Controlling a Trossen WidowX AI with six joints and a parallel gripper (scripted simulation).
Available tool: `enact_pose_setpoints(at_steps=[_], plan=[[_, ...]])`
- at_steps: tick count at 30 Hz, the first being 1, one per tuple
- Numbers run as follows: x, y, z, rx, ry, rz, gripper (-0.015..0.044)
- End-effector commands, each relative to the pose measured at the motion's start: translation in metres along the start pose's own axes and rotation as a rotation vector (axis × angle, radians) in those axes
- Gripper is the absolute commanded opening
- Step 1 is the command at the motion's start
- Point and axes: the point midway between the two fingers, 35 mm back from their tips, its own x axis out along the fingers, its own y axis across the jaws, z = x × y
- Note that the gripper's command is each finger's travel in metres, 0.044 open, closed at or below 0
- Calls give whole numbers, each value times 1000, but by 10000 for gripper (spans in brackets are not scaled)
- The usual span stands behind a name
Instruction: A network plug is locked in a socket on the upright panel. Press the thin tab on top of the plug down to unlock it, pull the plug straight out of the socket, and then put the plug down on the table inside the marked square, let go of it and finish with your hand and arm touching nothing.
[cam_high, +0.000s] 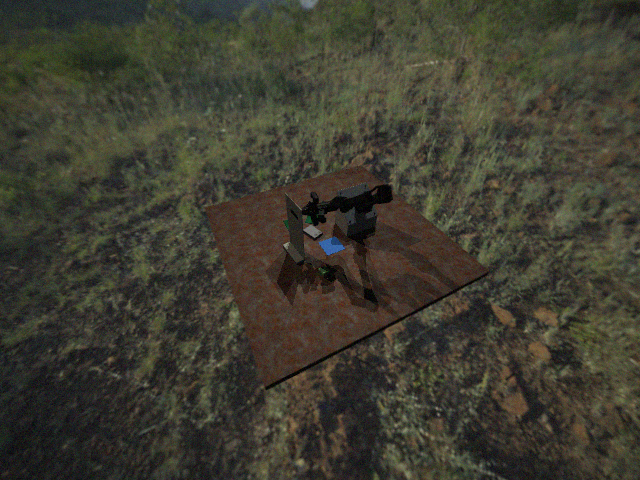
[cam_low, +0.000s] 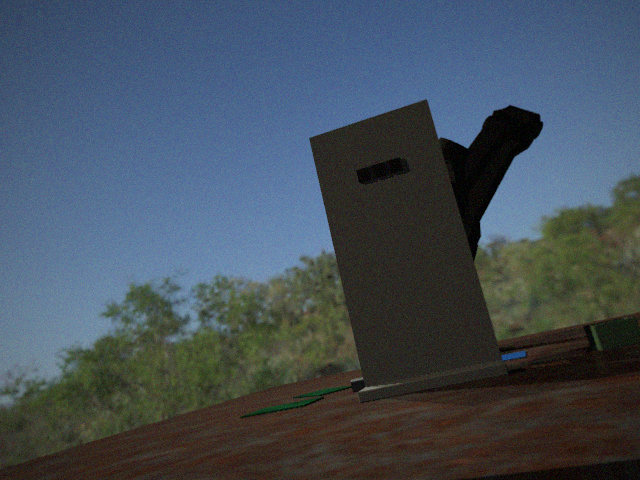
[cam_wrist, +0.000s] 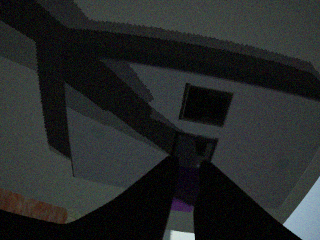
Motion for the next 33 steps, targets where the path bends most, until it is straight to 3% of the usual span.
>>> enact_pose_setpoints(at_steps=[1, 33], plan=[[-4, 0, -1, 3, 2, 0, 0], [-23, 0, -10, 3, 3, 1, 0]])
